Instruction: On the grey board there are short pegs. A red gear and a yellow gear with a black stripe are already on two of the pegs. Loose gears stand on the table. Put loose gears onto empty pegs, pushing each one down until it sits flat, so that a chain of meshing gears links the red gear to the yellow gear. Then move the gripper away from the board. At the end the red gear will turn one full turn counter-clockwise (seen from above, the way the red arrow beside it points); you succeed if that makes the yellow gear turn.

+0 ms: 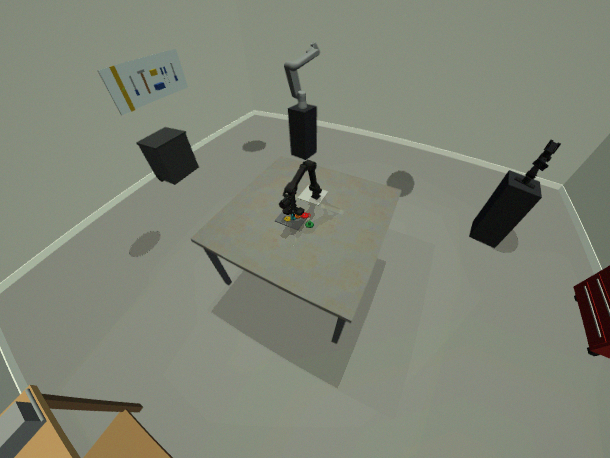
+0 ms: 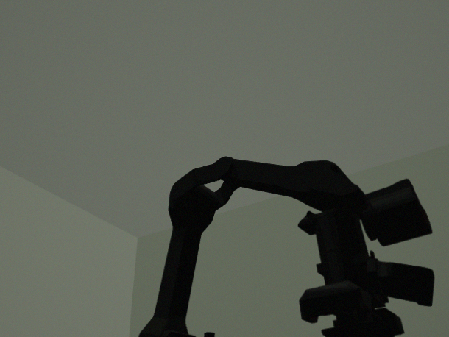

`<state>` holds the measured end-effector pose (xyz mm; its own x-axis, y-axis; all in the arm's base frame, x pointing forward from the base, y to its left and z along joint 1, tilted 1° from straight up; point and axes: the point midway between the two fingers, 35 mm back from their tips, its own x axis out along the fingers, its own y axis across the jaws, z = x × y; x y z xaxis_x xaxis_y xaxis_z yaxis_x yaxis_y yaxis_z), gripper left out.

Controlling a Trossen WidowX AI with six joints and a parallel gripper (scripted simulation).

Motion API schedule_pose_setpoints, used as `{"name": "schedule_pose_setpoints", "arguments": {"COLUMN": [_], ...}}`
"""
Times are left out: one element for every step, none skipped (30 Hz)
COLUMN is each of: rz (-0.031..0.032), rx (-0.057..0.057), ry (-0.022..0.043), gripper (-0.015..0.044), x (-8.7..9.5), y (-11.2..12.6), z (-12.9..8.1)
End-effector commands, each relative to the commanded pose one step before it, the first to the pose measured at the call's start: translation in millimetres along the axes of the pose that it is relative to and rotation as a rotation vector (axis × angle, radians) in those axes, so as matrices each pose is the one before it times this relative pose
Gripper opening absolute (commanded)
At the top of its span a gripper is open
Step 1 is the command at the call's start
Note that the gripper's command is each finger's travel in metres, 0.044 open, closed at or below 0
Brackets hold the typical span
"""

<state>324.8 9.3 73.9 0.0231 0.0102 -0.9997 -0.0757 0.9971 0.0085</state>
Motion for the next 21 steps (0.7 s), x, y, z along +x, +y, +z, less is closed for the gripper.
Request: {"name": "schedule_pose_setpoints", "arguments": {"rz": [-0.00015,0.00001,0.00001,0.00001,0.00001,0.00001,0.00000,0.00000,0.00000,0.00000,0.00000,0.00000,0.00000,0.00000,0.00000,0.00000,0.00000,0.00000,0.00000,0.00000,-0.00001], "rx": [-0.0193,0.0100,0.0134,0.0182,0.0184,0.0205,0.0036,0.0074,0.0100,0.0130,0.0165,0.0204,0.0238,0.0200,0.0012,0.0020,0.0030,0.0042,0.0045,0.0051,0.0058], "ry": [-0.00063,-0.00001,0.00000,0.00000,0.00000,0.00000,0.00000,0.00000,0.00000,0.00000,0.00000,0.00000,0.00001,0.00000,-0.00001,-0.00002,-0.00002,-0.00003,-0.00002,-0.00001,-0.00001], "gripper": [0.0000,0.0000,0.0000,0.0000,0.0000,0.0000,0.0026,0.0053,0.0079,0.0105,0.0131,0.0140,0.0140,0.0140,0.0140,0.0140,0.0140,0.0140,0.0140,0.0140,0.0140], "x": [1.38,0.24,0.26,0.29,0.25,0.25,-0.11,-0.24,-0.32,-0.42,-0.53,-0.65,-0.76,-0.64,-1.22,-2.15,-3.19,-4.39,-4.81,-5.43,-6.22], "y": [-0.17,0.09,0.12,0.15,0.13,0.13,-0.01,-0.01,-0.02,-0.02,-0.03,-0.04,-0.05,-0.04,0.01,0.02,0.02,0.02,0.02,0.00,-0.01], "z": [0.53,0.08,0.06,0.04,0.00,-0.03,-0.02,-0.03,-0.04,-0.06,-0.07,-0.09,-0.11,-0.09,0.10,0.16,0.21,0.22,0.16,0.08,-0.05]}}
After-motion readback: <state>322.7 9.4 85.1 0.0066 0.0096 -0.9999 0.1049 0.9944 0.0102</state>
